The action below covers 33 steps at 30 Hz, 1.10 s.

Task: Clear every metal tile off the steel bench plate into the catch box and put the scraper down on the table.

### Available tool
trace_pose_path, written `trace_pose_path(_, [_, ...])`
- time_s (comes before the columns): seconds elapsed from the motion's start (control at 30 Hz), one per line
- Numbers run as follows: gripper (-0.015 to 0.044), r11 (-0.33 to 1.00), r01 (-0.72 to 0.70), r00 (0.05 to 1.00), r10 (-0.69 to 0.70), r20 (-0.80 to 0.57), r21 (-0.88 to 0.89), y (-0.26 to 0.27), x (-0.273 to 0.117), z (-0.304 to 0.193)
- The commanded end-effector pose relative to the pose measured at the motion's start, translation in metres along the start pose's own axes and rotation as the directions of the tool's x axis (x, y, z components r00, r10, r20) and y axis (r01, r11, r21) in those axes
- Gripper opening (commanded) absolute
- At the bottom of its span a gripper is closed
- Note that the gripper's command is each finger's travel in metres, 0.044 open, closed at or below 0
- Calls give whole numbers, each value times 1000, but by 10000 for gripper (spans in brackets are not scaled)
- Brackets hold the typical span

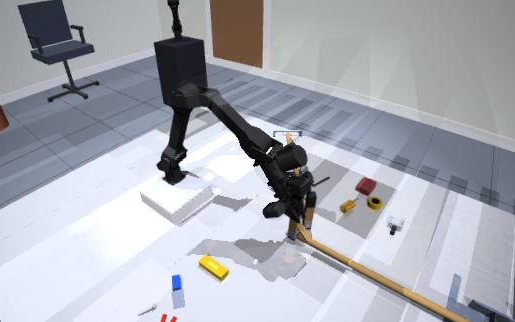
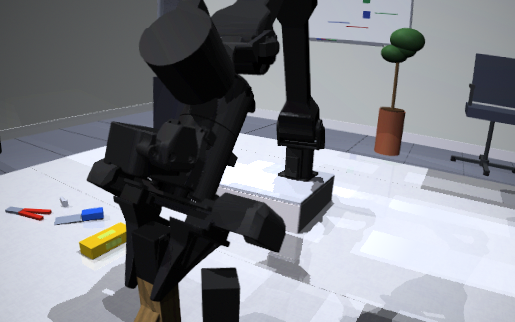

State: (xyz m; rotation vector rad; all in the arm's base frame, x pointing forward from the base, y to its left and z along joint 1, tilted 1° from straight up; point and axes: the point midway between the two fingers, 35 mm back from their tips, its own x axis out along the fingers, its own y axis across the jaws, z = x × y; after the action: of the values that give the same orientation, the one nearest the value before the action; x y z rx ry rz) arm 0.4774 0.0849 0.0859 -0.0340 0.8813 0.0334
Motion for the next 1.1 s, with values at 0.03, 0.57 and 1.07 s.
trace_pose_path(0.03, [0,1000,-1,1000,1,15,1,2,-8,-1])
trace_pose_path(0.57, [0,1000,-1,1000,1,14,1,3,-20,-14])
trace_pose_path(1.07, [0,1000,-1,1000,1,13,1,4,-31,-28])
